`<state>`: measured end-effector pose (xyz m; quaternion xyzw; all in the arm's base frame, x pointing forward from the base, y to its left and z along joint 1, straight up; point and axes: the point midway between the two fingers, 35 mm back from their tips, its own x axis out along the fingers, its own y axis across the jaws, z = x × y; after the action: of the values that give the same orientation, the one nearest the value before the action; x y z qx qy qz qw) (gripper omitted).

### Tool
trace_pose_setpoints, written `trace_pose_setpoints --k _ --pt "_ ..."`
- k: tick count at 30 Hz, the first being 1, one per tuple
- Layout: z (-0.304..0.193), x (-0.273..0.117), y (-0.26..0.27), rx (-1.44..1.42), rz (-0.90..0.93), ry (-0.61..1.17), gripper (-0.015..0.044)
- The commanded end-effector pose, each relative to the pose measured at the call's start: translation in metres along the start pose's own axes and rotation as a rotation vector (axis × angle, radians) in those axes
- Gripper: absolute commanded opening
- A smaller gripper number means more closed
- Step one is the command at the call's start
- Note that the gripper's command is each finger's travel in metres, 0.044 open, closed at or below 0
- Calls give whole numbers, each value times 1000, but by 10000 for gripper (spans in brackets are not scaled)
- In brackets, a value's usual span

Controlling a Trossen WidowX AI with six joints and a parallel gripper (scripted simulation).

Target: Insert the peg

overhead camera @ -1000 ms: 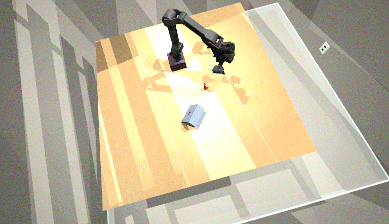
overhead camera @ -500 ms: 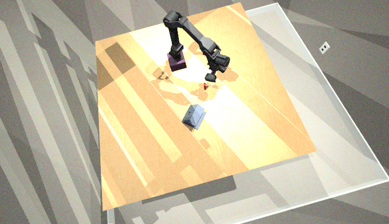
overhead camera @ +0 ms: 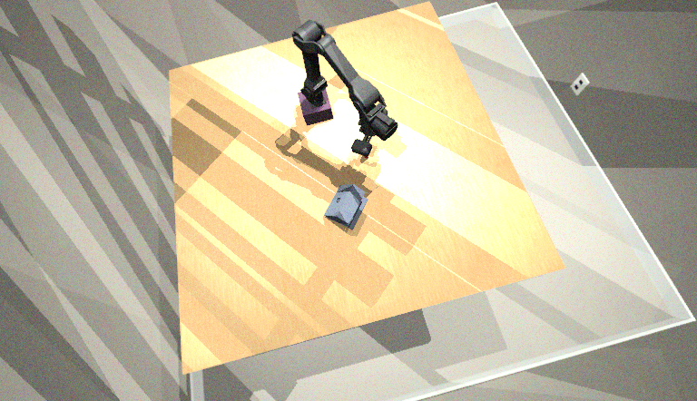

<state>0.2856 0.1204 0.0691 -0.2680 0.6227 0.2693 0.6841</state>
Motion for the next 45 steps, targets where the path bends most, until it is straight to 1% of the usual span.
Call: trace_pose_setpoints --k 1,9,45 --pt "-11 1 -12 -8 10 41 440" --pt "-15 6 -15 -9 15 53 440" --pt "-19 64 -14 -9 15 54 440"
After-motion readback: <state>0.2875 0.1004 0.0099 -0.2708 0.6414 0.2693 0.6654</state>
